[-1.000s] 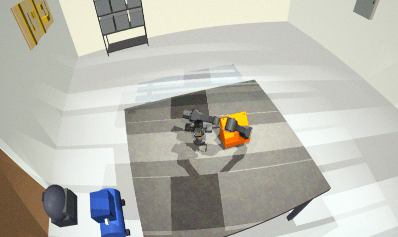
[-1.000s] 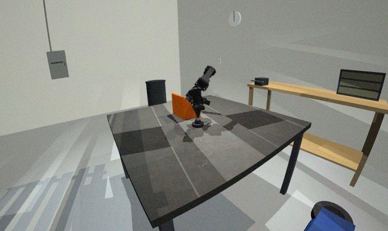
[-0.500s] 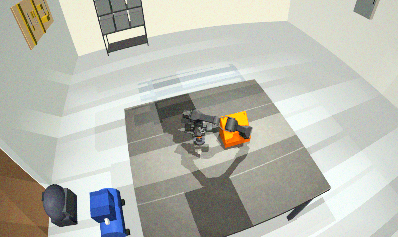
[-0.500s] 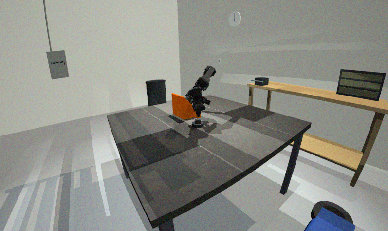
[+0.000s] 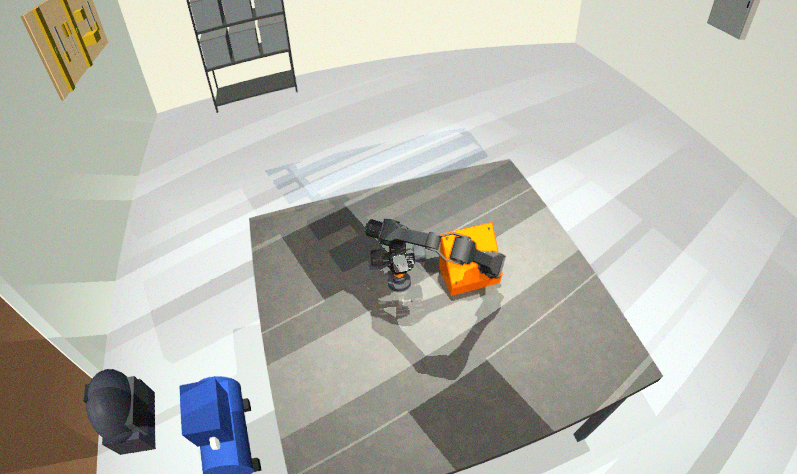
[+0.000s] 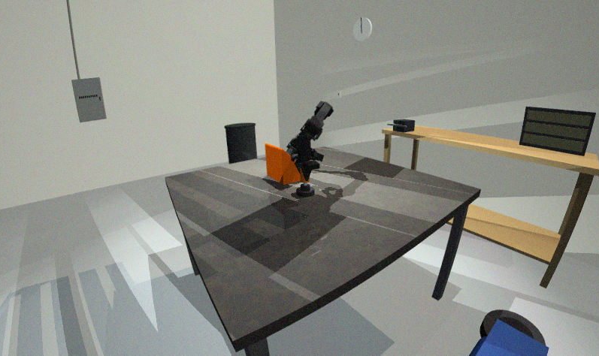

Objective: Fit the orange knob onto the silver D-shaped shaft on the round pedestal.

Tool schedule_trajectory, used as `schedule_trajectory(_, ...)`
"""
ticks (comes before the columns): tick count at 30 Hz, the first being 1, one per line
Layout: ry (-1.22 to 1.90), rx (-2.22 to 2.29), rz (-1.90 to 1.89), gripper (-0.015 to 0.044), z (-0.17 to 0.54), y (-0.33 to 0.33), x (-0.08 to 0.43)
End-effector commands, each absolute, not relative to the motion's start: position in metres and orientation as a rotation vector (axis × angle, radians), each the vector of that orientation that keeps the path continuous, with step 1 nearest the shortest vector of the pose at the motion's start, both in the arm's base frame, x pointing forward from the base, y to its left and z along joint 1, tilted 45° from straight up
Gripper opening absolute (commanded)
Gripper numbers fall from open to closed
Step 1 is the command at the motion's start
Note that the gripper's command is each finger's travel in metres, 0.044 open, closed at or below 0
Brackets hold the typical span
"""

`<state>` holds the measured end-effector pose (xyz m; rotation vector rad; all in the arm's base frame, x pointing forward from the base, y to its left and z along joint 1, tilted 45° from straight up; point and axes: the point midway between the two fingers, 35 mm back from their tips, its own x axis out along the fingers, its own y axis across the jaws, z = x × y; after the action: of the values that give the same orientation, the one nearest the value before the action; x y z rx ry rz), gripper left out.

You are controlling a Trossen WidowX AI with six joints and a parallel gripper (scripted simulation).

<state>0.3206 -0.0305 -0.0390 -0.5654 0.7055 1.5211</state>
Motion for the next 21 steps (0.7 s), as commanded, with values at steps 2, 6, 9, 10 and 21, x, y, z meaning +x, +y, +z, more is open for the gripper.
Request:
schedule_trajectory(2,0.697,-0.574,1.524,0.0,-0.0392,-0.0297,0.3213)
schedule_trajectory(6,0.697,-0.574,1.524,0.0,-0.0391,-0.029,0.3214)
schedule_trajectory(9,0.697,-0.574,1.524,0.0,-0.0391,-0.029,0.3214)
schedule_trajectory(10,0.697,-0.574,1.524,0.0,-0.0391,-0.029,0.3214)
schedule_trajectory(21,0.604,-0.668,1.575,0.0,-0.0355,-0.0324,0.3231)
